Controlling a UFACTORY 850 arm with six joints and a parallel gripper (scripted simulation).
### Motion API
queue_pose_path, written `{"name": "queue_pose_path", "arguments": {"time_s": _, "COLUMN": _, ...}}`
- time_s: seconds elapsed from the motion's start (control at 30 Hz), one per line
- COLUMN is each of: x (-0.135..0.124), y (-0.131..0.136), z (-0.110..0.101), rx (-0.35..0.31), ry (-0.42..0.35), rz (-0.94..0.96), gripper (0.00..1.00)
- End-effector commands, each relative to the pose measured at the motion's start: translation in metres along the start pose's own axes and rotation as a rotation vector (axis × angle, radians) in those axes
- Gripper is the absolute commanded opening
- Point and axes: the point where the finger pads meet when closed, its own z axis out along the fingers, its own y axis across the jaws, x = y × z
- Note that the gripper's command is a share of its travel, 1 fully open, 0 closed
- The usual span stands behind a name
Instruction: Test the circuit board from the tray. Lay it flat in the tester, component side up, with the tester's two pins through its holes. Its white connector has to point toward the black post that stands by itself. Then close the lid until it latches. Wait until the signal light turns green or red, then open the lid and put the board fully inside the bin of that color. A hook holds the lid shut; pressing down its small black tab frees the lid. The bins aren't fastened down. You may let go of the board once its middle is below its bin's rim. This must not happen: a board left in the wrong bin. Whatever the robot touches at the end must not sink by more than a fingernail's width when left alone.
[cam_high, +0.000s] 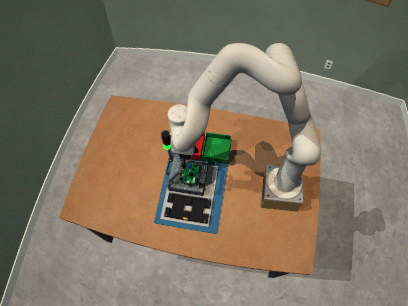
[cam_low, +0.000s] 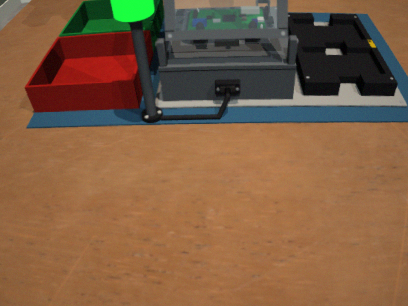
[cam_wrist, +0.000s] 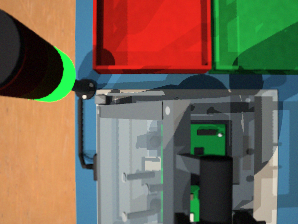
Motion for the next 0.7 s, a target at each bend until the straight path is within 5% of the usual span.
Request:
{"name": "queue_pose_path", "arguments": {"time_s": 0.0, "x": -0.0001, "y": -0.0007, "z": 0.0001, "rx": 0.002, "ry": 0.000, "rz": 0.000, "gripper": 0.28}}
{"name": "queue_pose_path", "arguments": {"time_s": 0.6, "x": 0.0000, "y": -0.0005, "z": 0.0016, "rx": 0.002, "ry": 0.000, "rz": 0.000, "gripper": 0.28}}
{"name": "queue_pose_path", "arguments": {"time_s": 0.63, "x": 0.0000, "y": -0.0005, "z": 0.0016, "rx": 0.002, "ry": 0.000, "rz": 0.000, "gripper": 0.00}}
{"name": "queue_pose_path", "arguments": {"time_s": 0.67, "x": 0.0000, "y": -0.0005, "z": 0.0016, "rx": 0.002, "ry": 0.000, "rz": 0.000, "gripper": 0.00}}
